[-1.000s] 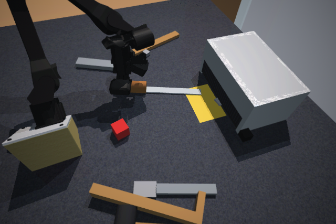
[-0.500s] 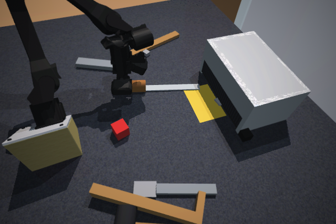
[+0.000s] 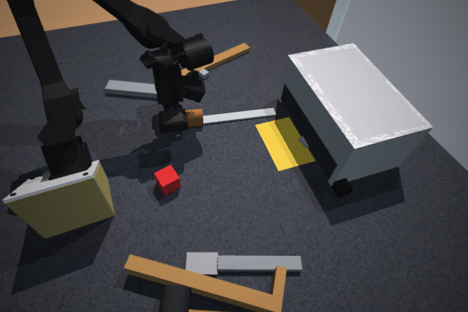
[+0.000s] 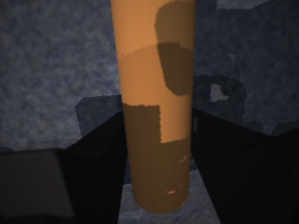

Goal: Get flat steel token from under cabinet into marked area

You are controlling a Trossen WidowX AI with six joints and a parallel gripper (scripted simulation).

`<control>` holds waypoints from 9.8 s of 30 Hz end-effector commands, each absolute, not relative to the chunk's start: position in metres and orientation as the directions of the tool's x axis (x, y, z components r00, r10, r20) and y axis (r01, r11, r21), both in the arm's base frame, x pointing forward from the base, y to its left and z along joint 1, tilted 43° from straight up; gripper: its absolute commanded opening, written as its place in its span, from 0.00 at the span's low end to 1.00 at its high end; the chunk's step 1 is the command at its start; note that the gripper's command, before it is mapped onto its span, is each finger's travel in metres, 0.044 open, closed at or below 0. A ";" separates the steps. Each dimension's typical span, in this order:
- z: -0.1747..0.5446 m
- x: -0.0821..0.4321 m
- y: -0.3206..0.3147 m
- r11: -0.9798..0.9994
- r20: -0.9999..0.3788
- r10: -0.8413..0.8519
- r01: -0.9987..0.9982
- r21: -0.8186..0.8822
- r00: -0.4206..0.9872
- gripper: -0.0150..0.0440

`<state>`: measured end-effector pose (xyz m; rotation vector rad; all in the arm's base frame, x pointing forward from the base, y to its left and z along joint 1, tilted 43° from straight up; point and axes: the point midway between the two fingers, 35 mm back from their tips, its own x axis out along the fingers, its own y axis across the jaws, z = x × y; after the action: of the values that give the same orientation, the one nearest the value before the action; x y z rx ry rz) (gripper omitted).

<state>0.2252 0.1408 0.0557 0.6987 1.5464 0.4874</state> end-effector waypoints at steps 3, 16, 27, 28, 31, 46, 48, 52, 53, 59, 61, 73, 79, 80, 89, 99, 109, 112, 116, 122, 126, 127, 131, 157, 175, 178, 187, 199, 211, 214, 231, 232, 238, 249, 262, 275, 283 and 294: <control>0.057 0.225 0.141 0.724 -0.727 0.687 0.088 0.684 -0.004 0.25; 0.057 0.225 0.141 0.727 -0.727 0.687 -0.016 0.687 -0.004 0.25; 0.058 0.225 0.142 0.722 -0.727 0.687 -0.105 0.684 -0.004 0.25; 0.058 0.225 0.142 0.722 -0.727 0.687 -0.113 0.683 -0.004 0.25; 0.058 0.225 0.142 0.719 -0.727 0.687 -0.137 0.681 -0.004 0.25; 0.058 0.224 0.142 0.702 -0.727 0.687 -0.255 0.665 -0.004 0.25; 0.058 0.224 0.142 0.699 -0.727 0.687 -0.271 0.662 -0.004 0.25; 0.058 0.224 0.142 0.692 -0.727 0.687 -0.302 0.656 -0.004 0.25; 0.058 0.224 0.142 0.690 -0.727 0.687 -0.309 0.654 -0.004 0.25; 0.058 0.224 0.142 0.678 -0.727 0.687 -0.355 0.643 -0.004 0.25; 0.058 0.224 0.142 0.674 -0.727 0.687 -0.370 0.639 -0.004 0.25; 0.058 0.224 0.142 0.645 -0.727 0.687 -0.458 0.612 -0.004 0.25; 0.059 0.224 0.143 0.627 -0.727 0.687 -0.501 0.596 -0.004 0.25; 0.059 0.224 0.143 0.624 -0.727 0.687 -0.508 0.593 -0.004 0.25; 0.059 0.224 0.143 0.596 -0.727 0.687 -0.569 0.566 -0.004 0.25; 0.052 0.228 0.136 0.590 -0.727 0.686 -0.582 0.559 -0.004 0.25; 0.045 0.232 0.128 0.586 -0.728 0.685 -0.591 0.555 -0.004 0.25; 0.042 0.234 0.126 0.585 -0.728 0.685 -0.592 0.554 -0.004 0.25; 0.040 0.235 0.123 0.584 -0.728 0.685 -0.594 0.553 -0.004 0.25; 0.035 0.238 0.118 0.584 -0.729 0.685 -0.596 0.552 -0.004 0.25; 0.032 0.239 0.115 0.583 -0.729 0.685 -0.597 0.551 -0.004 0.25; 0.032 0.239 0.114 0.583 -0.729 0.685 -0.597 0.551 -0.004 0.25; 0.029 0.241 0.111 0.583 -0.729 0.684 -0.597 0.550 -0.004 0.25; 0.011 0.250 0.092 0.583 -0.730 0.683 -0.599 0.549 -0.003 0.25; -0.001 0.256 0.079 0.584 -0.731 0.683 -0.600 0.548 -0.003 0.25; -0.003 0.257 0.077 0.584 -0.731 0.683 -0.600 0.548 -0.003 0.25; -0.009 0.260 0.071 0.584 -0.731 0.682 -0.600 0.547 -0.003 0.25; -0.019 0.260 0.060 0.584 -0.732 0.682 -0.600 0.547 -0.002 0.25; -0.029 0.259 0.049 0.585 -0.732 0.681 -0.600 0.546 -0.002 0.25; -0.032 0.258 0.046 0.585 -0.732 0.681 -0.600 0.546 -0.002 0.25; -0.044 0.259 0.033 0.586 -0.733 0.680 -0.600 0.545 -0.002 0.25; -0.044 0.259 0.032 0.586 -0.733 0.680 -0.600 0.545 -0.002 0.25; -0.050 0.259 0.027 0.586 -0.734 0.680 -0.600 0.544 -0.002 0.25; -0.059 0.257 0.017 0.587 -0.734 0.679 -0.600 0.544 -0.002 0.25; -0.069 0.256 0.005 0.587 -0.735 0.678 -0.600 0.543 -0.002 0.25; -0.079 0.255 -0.006 0.588 -0.736 0.677 -0.600 0.542 -0.001 0.25; -0.086 0.254 -0.013 0.588 -0.736 0.677 -0.601 0.542 -0.001 0.25; -0.094 0.253 -0.023 0.589 -0.737 0.676 -0.601 0.541 -0.001 0.25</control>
<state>0.2516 -0.0165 -0.0911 0.0790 1.2095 1.0130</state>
